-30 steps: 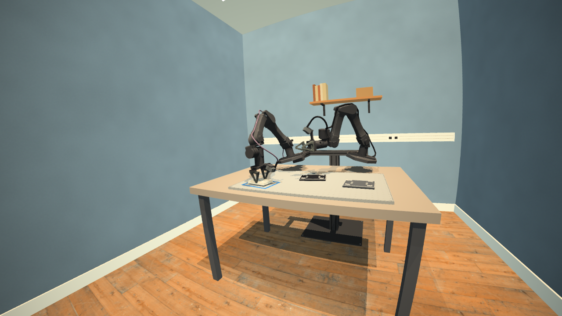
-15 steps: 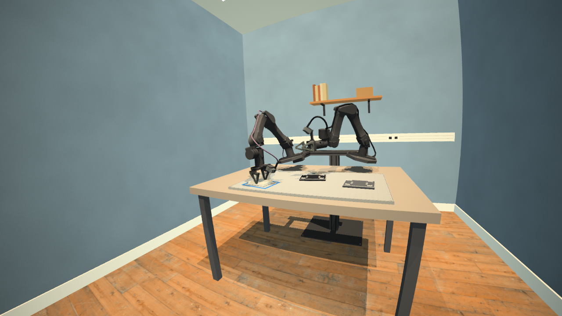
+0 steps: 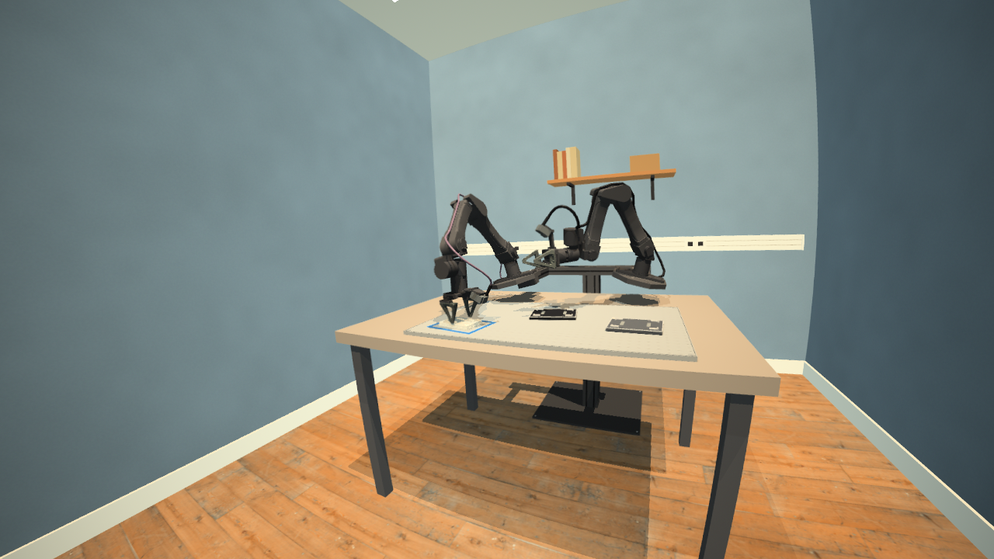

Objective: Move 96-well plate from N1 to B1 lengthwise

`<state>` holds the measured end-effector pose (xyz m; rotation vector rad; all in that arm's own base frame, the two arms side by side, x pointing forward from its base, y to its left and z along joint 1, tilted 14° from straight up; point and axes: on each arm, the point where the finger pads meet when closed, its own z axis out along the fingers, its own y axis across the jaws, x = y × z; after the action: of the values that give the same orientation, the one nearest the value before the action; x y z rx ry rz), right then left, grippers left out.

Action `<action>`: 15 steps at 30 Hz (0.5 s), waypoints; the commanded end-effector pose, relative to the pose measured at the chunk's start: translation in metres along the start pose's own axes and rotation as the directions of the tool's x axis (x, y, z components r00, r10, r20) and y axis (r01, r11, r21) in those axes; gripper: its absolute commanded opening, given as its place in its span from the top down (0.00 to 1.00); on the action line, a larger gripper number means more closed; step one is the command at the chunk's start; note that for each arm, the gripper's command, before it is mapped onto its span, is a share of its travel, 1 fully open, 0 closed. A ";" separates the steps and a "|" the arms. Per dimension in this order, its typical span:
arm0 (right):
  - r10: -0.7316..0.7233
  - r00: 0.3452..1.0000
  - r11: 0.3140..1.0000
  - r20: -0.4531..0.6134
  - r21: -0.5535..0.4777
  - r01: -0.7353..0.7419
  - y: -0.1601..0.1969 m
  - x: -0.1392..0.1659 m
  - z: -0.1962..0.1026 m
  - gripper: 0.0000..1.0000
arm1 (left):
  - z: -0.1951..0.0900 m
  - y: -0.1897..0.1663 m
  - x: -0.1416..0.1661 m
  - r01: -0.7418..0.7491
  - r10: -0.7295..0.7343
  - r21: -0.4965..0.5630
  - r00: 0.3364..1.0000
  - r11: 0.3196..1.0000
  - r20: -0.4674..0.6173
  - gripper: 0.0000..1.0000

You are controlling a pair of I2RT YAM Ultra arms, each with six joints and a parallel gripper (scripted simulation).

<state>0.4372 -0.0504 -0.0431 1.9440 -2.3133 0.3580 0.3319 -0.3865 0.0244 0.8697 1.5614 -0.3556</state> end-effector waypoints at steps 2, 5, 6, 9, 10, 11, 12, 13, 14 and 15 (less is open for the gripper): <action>-0.001 1.000 0.999 0.014 0.052 0.001 -0.005 -0.009 -0.018 0.00 | 0.007 0.003 -0.026 0.008 -0.007 -0.009 0.998 1.000 0.066 0.00; -0.005 1.000 0.999 0.010 0.038 0.004 -0.003 -0.007 -0.023 0.00 | 0.007 0.003 -0.026 0.008 -0.007 -0.009 0.998 1.000 0.066 0.00; -0.004 1.000 0.999 0.009 0.038 0.004 -0.003 -0.007 -0.025 0.00 | 0.007 0.003 -0.026 0.008 -0.007 -0.009 0.998 1.000 0.066 0.00; -0.002 1.000 0.999 0.009 0.050 0.001 -0.008 -0.006 -0.037 0.00 | 0.007 0.003 -0.026 0.008 -0.007 -0.009 0.998 1.000 0.066 0.00; -0.002 1.000 0.999 0.022 0.048 0.001 -0.007 -0.009 -0.039 0.00 | 0.007 0.003 -0.026 0.008 -0.007 -0.009 0.998 1.000 0.066 0.00; -0.002 1.000 0.999 0.022 0.048 0.001 -0.007 -0.009 -0.039 0.00 | 0.007 0.003 -0.026 0.008 -0.007 -0.009 0.998 1.000 0.066 0.00; -0.005 1.000 0.999 0.018 0.039 0.004 -0.007 -0.009 -0.036 0.00 | 0.007 0.003 -0.026 0.008 -0.007 -0.009 0.998 1.000 0.066 0.00; -0.006 1.000 0.999 0.011 0.040 0.006 -0.010 -0.008 -0.037 0.00 | 0.007 0.003 -0.026 0.008 -0.007 -0.009 0.998 1.000 0.066 0.00; -0.006 1.000 0.999 0.009 0.034 0.006 -0.011 -0.008 -0.037 0.00 | 0.007 0.003 -0.026 0.008 -0.007 -0.009 0.998 1.000 0.066 0.00; -0.003 1.000 0.999 0.008 0.043 0.003 -0.015 -0.007 -0.048 0.00 | 0.007 0.003 -0.026 0.008 -0.007 -0.009 0.998 1.000 0.066 0.00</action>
<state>0.4379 -0.0427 -0.0218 1.9563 -2.3173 0.3737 0.3319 -0.3865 0.0244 0.8697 1.5614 -0.3556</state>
